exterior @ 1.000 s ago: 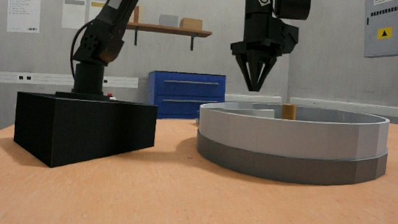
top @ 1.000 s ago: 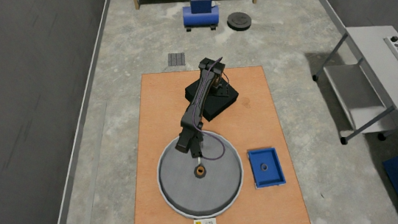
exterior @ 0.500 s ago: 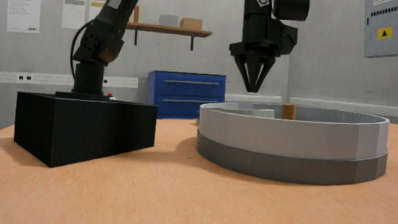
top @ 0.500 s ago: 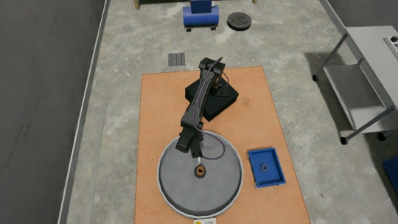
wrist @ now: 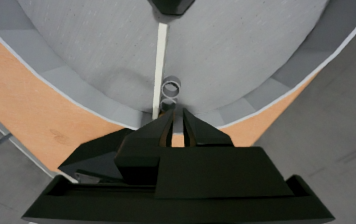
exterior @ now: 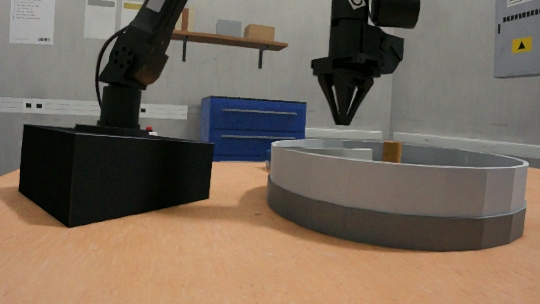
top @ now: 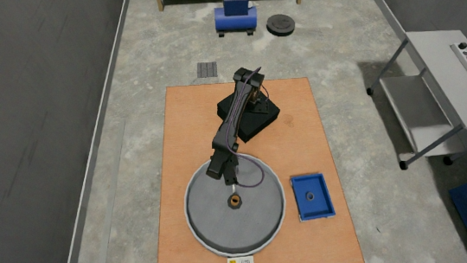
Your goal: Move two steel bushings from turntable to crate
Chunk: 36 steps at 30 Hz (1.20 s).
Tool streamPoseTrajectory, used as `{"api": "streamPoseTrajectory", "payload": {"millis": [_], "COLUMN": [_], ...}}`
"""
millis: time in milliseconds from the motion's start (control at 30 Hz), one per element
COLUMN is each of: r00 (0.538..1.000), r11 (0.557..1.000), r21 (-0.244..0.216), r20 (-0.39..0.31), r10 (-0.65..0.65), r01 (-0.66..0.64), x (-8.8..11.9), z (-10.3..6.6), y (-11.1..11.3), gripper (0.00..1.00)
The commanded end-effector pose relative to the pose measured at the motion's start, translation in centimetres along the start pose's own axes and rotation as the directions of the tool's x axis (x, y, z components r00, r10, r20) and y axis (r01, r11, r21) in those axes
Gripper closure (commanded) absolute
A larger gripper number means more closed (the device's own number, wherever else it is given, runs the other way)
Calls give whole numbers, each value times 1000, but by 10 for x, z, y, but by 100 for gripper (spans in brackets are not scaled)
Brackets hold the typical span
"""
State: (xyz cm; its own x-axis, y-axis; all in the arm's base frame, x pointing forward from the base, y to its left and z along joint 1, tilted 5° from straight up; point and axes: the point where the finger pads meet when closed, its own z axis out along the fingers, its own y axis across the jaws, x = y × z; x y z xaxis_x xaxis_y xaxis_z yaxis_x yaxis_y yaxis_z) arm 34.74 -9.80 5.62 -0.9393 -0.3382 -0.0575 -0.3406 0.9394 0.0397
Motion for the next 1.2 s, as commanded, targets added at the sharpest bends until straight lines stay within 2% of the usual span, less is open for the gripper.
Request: {"api": "streamPoseTrajectory", "payload": {"millis": [0, 400, 533, 567, 633, 700, 733, 767, 1167], "r00": [999, 999, 999, 1000, 1000, 1000, 999, 998, 998], "r11": [1000, 1000, 1000, 1000, 1000, 1000, 1000, 999, 999], "r21": [22, 22, 7, -12, -12, -12, 21, 33, 31], "r20": [53, 53, 35, 10, 10, 10, 53, 69, 66], "r10": [-8, -8, -8, -6, -7, -7, -11, -14, -13], "r01": [7, 7, 8, 6, 7, 7, 10, 11, 11], "x": [-7, -7, -4, -2, -2, -2, -15, -16, -15], "z": [-16, -15, 5, 19, 23, 23, 9, 2, 1], "y": [-2, -2, 3, 5, 5, 5, -3, -4, -3], "gripper": [87, 87, 87, 87, 87, 87, 87, 87, 87]}}
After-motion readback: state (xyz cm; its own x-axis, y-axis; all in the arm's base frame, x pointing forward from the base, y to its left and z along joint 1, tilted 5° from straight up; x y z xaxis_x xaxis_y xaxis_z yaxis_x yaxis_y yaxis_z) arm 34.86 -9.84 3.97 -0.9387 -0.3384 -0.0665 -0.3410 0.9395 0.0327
